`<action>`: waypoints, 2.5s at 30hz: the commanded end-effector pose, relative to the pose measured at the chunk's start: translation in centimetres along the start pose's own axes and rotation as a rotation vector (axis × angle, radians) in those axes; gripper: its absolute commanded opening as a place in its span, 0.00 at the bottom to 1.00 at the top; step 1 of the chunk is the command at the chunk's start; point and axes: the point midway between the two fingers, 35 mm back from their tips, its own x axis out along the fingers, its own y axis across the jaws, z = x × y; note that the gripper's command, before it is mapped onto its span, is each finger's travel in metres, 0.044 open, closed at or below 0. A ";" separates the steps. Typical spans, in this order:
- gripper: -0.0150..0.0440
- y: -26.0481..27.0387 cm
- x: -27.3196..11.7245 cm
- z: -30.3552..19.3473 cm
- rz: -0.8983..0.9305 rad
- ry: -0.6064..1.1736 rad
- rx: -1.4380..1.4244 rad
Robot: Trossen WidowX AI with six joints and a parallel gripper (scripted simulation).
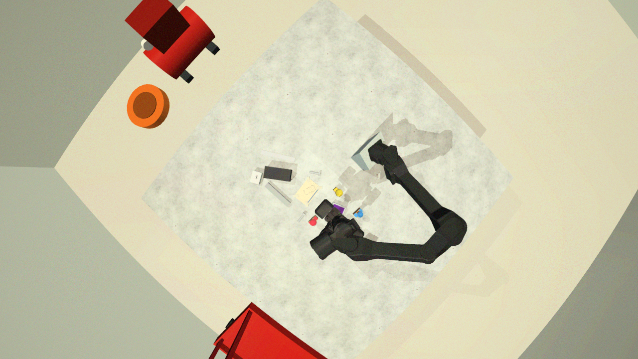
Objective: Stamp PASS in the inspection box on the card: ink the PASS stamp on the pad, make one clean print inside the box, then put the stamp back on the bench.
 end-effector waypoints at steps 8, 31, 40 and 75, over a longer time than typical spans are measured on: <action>0.25 0.0 -1.6 0.1 -0.005 -0.005 -0.006; 0.25 -13.2 -2.2 0.1 -0.014 -0.020 0.389; 0.25 -15.2 -2.1 -0.4 -0.008 -0.021 0.450; 0.25 -15.4 0.2 -0.3 -0.010 -0.025 0.450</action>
